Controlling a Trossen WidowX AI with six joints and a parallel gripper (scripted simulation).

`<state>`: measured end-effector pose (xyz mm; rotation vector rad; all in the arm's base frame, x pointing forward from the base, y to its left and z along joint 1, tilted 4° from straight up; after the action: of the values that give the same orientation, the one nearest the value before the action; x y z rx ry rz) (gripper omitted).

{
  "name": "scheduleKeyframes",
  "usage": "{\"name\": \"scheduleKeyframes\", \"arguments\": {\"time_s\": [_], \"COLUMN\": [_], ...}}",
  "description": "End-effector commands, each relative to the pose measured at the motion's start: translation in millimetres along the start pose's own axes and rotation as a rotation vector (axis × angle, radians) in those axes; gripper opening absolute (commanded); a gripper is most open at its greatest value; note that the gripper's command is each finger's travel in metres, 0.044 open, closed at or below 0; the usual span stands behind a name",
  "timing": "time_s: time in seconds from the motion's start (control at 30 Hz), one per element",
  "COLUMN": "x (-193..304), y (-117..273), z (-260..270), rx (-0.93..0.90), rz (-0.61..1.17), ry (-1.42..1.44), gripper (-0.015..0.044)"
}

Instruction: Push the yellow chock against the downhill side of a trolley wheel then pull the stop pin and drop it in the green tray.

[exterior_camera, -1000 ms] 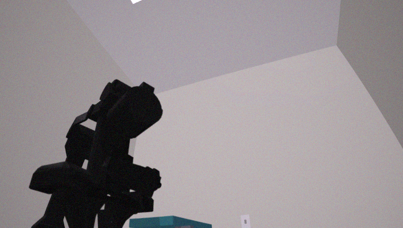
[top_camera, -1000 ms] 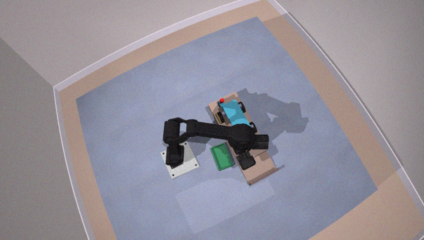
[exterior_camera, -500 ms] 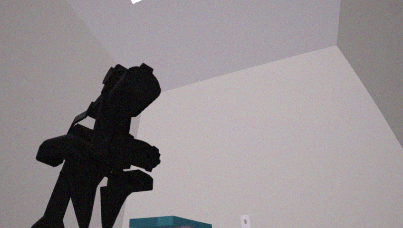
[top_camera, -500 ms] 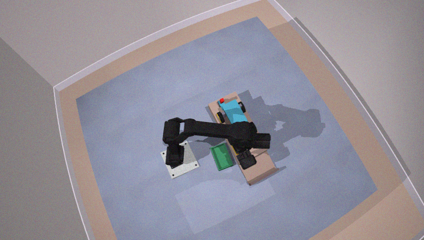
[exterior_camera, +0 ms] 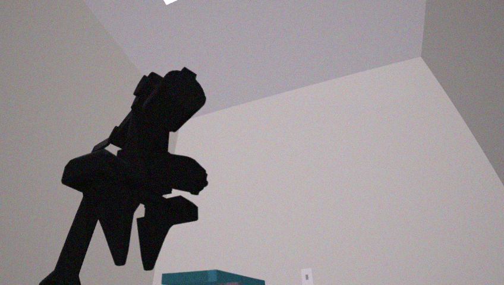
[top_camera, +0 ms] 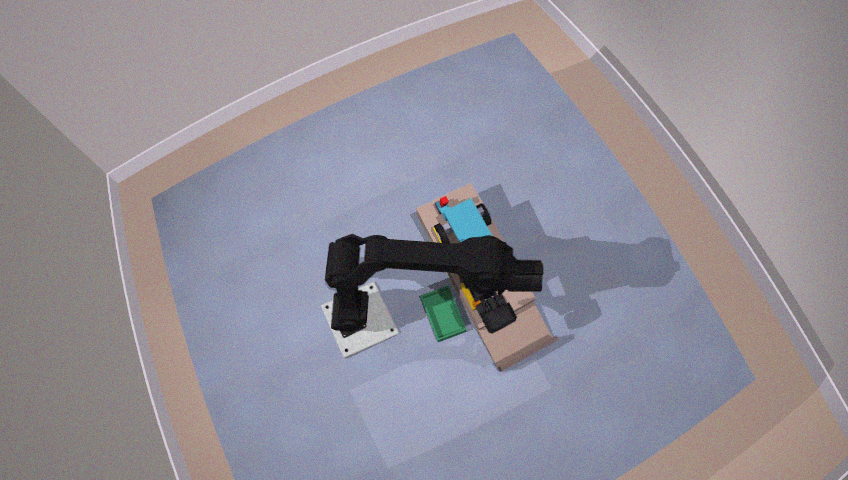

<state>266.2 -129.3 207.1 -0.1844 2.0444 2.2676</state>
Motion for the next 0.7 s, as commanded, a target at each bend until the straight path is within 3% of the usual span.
{"name": "scheduleKeyframes", "arguments": {"time_s": [0.0,0.67], "x": [-12,-43], "y": [11,14], "z": [16,101], "rx": [-0.015,-0.105], "rz": [-0.052,0.0], "ry": [-0.061,-0.75], "gripper": [0.019,0.019]}}
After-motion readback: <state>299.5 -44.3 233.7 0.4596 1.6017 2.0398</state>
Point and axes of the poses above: the point midway between the two fingers, 35 mm back from their tips, its own y axis back along the fingers, its own z axis across the jaws, x = y × z, the point moved 1 cm from there along y, back along the fingers, and after that the axes turned 3 degrees about y, right-handed, at the moved point
